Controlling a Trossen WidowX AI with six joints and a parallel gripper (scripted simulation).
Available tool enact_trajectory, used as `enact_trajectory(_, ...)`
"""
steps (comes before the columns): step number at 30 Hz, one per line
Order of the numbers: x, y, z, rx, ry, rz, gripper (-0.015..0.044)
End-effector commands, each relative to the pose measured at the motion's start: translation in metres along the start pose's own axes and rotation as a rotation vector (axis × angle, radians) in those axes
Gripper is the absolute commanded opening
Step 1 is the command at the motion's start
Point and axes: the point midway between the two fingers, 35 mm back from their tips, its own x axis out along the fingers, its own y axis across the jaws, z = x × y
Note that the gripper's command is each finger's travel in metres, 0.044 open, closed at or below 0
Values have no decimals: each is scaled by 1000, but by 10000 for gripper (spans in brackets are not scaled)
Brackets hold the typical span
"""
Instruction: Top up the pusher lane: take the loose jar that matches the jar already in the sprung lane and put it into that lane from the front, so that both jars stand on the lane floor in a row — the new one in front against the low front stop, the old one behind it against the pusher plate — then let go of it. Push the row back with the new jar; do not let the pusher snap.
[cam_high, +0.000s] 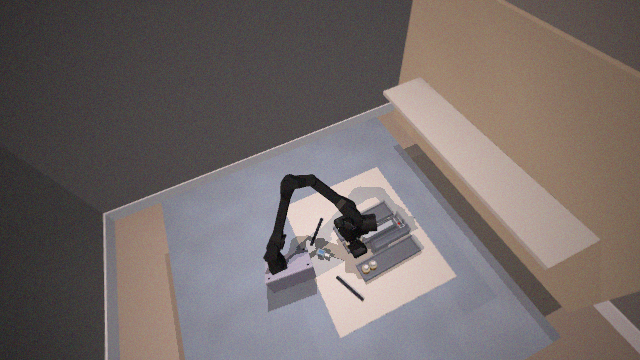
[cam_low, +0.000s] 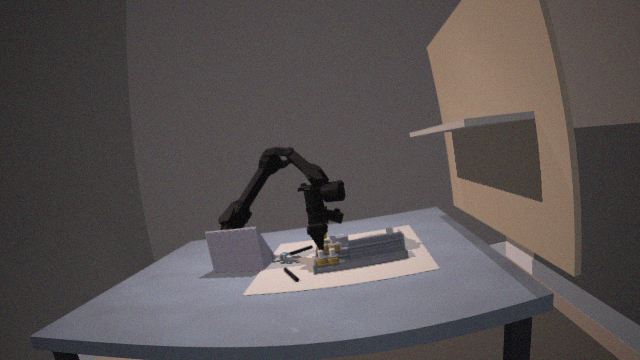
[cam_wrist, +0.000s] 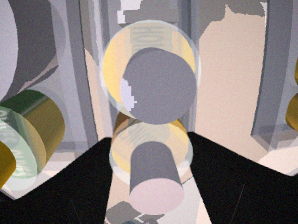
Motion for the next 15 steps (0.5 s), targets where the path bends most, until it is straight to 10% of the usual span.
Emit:
enact_trajectory(1,0,0,0,-6,-2,3,26)
enact_trajectory(11,0,0,0,-6,-2,3,288)
enact_trajectory(15,-2,0,0,-6,-2,2,288)
